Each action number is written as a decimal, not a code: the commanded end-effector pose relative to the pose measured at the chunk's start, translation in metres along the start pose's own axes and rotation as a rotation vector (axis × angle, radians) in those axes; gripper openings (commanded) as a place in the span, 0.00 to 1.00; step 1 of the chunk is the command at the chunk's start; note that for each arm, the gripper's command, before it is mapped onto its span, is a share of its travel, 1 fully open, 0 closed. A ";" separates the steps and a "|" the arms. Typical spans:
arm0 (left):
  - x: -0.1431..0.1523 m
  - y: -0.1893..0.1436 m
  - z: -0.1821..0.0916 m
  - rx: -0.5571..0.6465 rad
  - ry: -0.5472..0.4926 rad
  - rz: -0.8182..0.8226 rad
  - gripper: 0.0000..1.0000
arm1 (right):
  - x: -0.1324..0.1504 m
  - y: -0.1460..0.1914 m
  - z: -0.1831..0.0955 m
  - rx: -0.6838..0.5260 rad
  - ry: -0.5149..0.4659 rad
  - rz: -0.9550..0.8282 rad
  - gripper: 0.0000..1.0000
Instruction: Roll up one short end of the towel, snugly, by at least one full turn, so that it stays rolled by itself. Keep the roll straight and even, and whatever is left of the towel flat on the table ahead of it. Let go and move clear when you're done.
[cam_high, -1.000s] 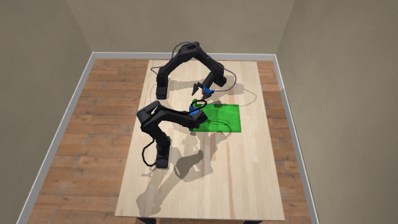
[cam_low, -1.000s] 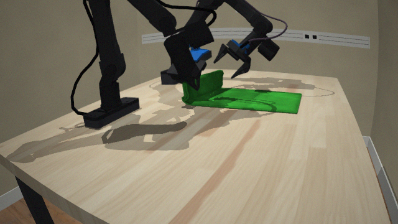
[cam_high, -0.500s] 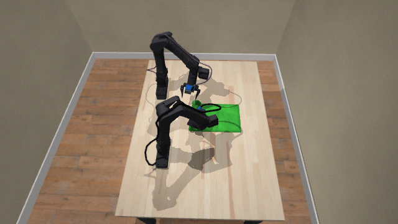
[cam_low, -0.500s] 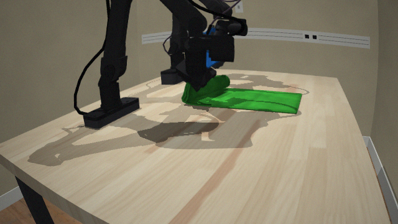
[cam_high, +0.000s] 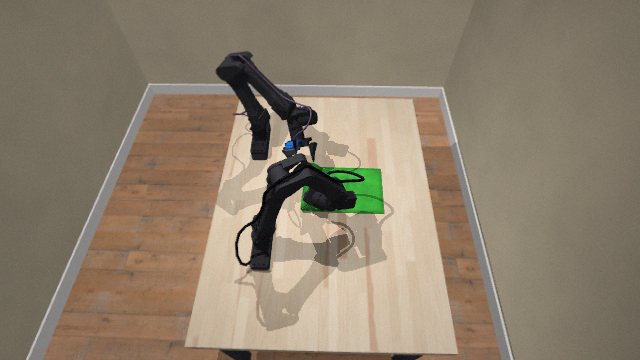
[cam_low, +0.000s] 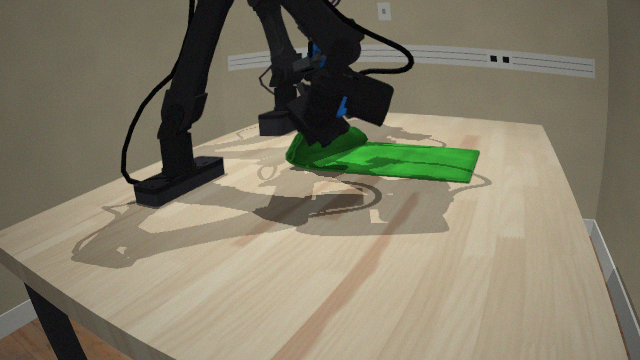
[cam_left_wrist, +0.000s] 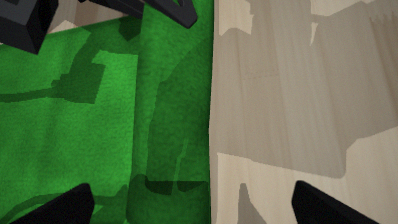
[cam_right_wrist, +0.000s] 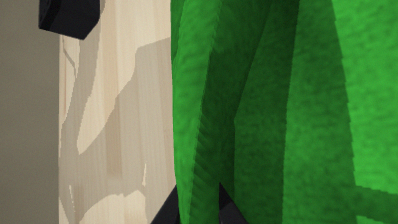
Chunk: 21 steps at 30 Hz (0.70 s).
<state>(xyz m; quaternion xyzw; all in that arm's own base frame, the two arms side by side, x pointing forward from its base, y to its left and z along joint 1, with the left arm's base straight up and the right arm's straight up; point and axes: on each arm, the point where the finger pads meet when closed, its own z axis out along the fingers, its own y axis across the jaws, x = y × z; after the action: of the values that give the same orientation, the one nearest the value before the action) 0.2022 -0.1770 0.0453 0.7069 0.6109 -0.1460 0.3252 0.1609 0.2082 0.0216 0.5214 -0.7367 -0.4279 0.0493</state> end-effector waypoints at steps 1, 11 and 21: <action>-0.001 0.013 0.001 -0.081 -0.001 0.002 0.98 | -0.007 0.007 -0.004 -0.041 -0.019 -0.008 0.12; 0.010 0.040 -0.005 0.012 -0.049 0.114 0.98 | -0.002 -0.001 0.003 -0.041 -0.019 -0.008 0.12; 0.030 0.026 0.021 0.009 -0.048 0.111 0.98 | -0.002 -0.001 0.003 -0.041 -0.019 -0.008 0.12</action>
<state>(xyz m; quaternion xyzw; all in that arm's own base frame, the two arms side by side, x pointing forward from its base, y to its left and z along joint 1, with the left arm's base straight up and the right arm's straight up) 0.2432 -0.1655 0.0314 0.7357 0.5704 -0.1371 0.3385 0.1545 0.2067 0.0169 0.5161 -0.7325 -0.4387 0.0681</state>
